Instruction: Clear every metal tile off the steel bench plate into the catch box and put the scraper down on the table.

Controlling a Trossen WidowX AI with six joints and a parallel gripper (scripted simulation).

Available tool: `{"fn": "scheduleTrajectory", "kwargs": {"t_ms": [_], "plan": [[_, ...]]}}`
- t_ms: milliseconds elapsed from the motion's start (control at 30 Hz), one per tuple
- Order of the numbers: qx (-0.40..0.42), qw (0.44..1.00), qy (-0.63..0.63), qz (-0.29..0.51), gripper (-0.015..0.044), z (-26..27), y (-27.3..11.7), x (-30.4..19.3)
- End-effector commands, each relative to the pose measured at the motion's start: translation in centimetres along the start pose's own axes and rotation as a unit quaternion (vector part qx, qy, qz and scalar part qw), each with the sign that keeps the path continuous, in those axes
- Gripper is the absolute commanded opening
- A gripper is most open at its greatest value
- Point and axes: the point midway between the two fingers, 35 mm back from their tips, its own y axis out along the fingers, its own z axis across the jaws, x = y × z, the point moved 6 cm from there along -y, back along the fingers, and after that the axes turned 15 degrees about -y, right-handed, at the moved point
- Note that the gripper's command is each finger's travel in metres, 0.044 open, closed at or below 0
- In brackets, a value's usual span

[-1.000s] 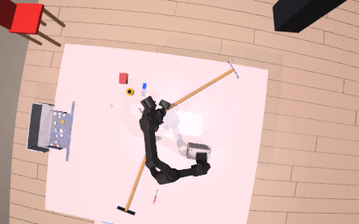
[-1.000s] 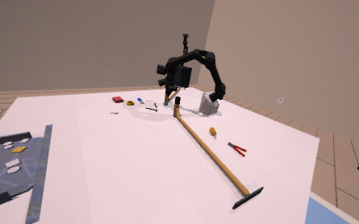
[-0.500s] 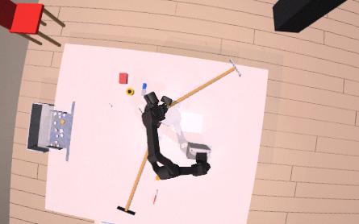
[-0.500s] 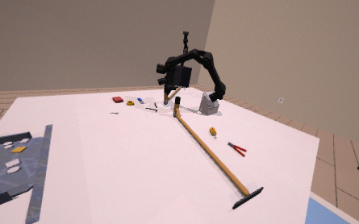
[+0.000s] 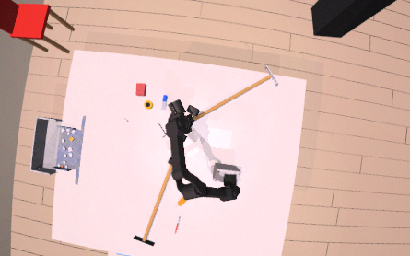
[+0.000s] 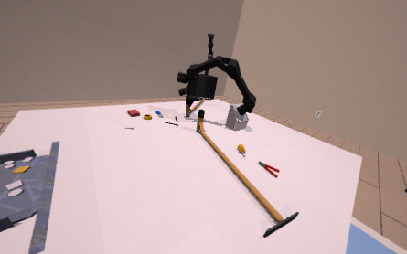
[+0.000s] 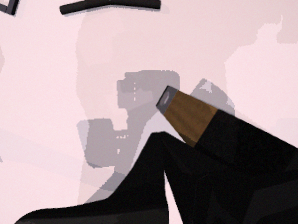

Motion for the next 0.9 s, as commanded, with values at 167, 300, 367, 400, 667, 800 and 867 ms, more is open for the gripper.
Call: {"fn": "scheduleTrajectory", "kwargs": {"t_ms": [167, 300, 367, 400, 667, 800, 867], "plan": [[0.002, 1.000, 0.003, 0.007, 0.0000, -1.7, 0.5, -1.1], [0.003, 1.000, 0.003, 0.007, 0.0000, -2.3, 0.6, -1.5], [0.003, 1.000, 0.003, 0.007, 0.0000, -2.6, 0.6, -1.6], [0.003, 1.000, 0.003, 0.007, 0.0000, -2.7, 0.7, -1.7], [-0.002, 1.000, -0.004, -0.005, 0.0000, -2.4, -1.7, -0.7], [-0.003, 1.000, -0.003, -0.005, 0.0000, -2.5, -3.2, -0.6], [-0.003, 1.000, -0.003, -0.005, 0.0000, -2.5, -3.9, -0.6]]}}
